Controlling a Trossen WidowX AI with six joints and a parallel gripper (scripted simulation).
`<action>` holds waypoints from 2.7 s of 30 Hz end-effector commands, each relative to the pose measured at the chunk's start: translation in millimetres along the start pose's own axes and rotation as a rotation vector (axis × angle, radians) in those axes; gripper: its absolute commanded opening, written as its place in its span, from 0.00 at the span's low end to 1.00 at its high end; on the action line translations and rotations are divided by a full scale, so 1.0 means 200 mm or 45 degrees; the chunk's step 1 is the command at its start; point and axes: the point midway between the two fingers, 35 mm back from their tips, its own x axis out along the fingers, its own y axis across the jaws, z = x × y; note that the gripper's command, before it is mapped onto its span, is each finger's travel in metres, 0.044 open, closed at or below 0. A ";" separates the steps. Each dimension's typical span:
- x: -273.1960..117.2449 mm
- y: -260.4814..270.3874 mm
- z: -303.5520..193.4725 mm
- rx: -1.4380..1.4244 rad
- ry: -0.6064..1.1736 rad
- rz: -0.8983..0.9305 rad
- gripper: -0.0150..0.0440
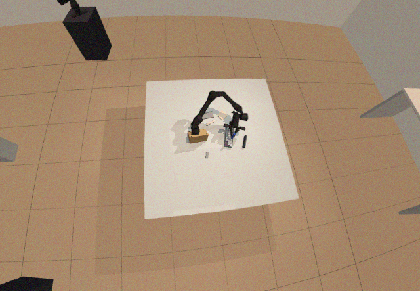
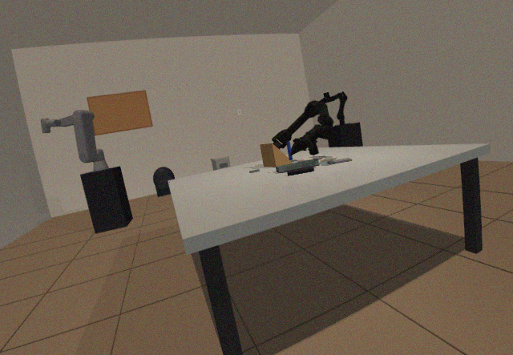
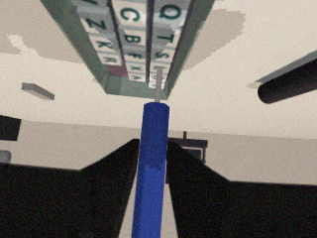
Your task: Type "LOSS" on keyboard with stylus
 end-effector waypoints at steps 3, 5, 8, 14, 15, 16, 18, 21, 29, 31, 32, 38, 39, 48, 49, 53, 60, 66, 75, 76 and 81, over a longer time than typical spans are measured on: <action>0.01 0.00 0.02 0.007 -0.005 0.003 0.39; 0.01 0.00 0.02 0.007 -0.005 0.003 0.39; 0.01 0.00 0.02 0.007 -0.005 0.003 0.39; 0.02 0.00 0.03 0.007 -0.005 0.003 0.39; 0.02 0.00 0.03 0.007 -0.005 0.003 0.39; 0.02 0.00 0.03 0.007 -0.005 0.003 0.39; 0.02 0.00 0.04 0.007 -0.005 0.003 0.39; 0.03 0.00 0.04 0.007 -0.005 0.003 0.39; 0.03 0.00 0.06 0.007 -0.006 0.003 0.39; 0.04 0.00 0.06 0.007 -0.006 0.003 0.39; 0.04 0.00 0.06 0.006 -0.006 0.003 0.39; 0.03 0.00 0.06 0.007 -0.006 0.003 0.39; 0.03 0.00 0.06 0.007 -0.006 0.003 0.39; -0.02 0.00 -0.04 0.007 -0.005 0.002 0.39; -0.03 0.00 -0.06 0.007 -0.004 0.002 0.39; -0.06 0.00 -0.11 0.007 -0.004 0.002 0.39; -0.06 0.00 -0.11 0.007 -0.004 0.002 0.39; -0.05 0.01 -0.10 0.011 -0.011 0.007 0.40; -0.07 0.00 -0.11 0.007 -0.003 0.002 0.25; -0.06 0.00 -0.10 0.007 -0.003 0.002 0.25; -0.02 0.00 -0.03 0.007 -0.004 0.003 0.25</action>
